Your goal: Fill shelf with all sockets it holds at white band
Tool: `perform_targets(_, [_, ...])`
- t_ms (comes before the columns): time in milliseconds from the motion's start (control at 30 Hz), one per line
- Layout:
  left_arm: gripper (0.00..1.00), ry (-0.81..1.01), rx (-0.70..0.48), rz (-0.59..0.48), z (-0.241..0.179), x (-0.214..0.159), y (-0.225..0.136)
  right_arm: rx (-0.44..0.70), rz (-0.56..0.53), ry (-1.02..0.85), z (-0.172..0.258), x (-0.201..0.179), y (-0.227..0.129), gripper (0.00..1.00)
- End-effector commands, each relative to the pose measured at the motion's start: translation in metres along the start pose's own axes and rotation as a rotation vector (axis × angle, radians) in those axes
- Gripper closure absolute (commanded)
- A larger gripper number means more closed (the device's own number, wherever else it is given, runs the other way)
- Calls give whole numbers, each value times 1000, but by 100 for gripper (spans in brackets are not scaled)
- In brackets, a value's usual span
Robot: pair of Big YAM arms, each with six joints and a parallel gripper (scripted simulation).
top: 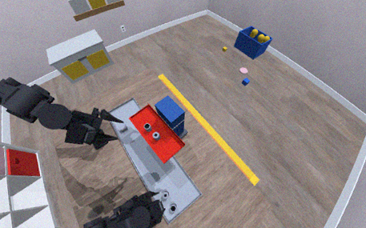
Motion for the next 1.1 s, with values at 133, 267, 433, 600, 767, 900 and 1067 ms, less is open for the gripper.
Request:
perform_targets(133, [35,341,-17,-210,17,22,-42,7,-29,1,2,10,-7,35])
perform_targets(267, [35,373,-40,-238,17,27,-44,7,-29,1,2,10,-7,35])
perform_targets(433, [35,354,-46,-240,17,27,-43,7,-29,1,2,10,-7,35])
perform_targets(600, [35,318,-53,-221,15,21,-37,3,-15,1,1,5,-1,35])
perform_targets(767, [35,158,-66,-161,-3,-10,-25,8,-33,1,1,5,0,35])
perform_targets(900, [35,65,-56,-128,-9,-28,-24,9,-38,1,1,5,0,35])
perform_targets(1067, [35,-61,-40,-78,-17,-54,-22,9,-36,2,0,2,3,35])
Point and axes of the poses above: on each arm, the point where the finger pads meet when closed, its own y axis out along the fingers, its own z axis across the jaws, x = y × z, the point moved 4 cm from there along -y, back along the fingers, and after that the axes turned 14 degrees about y, right-handed, at the moved point
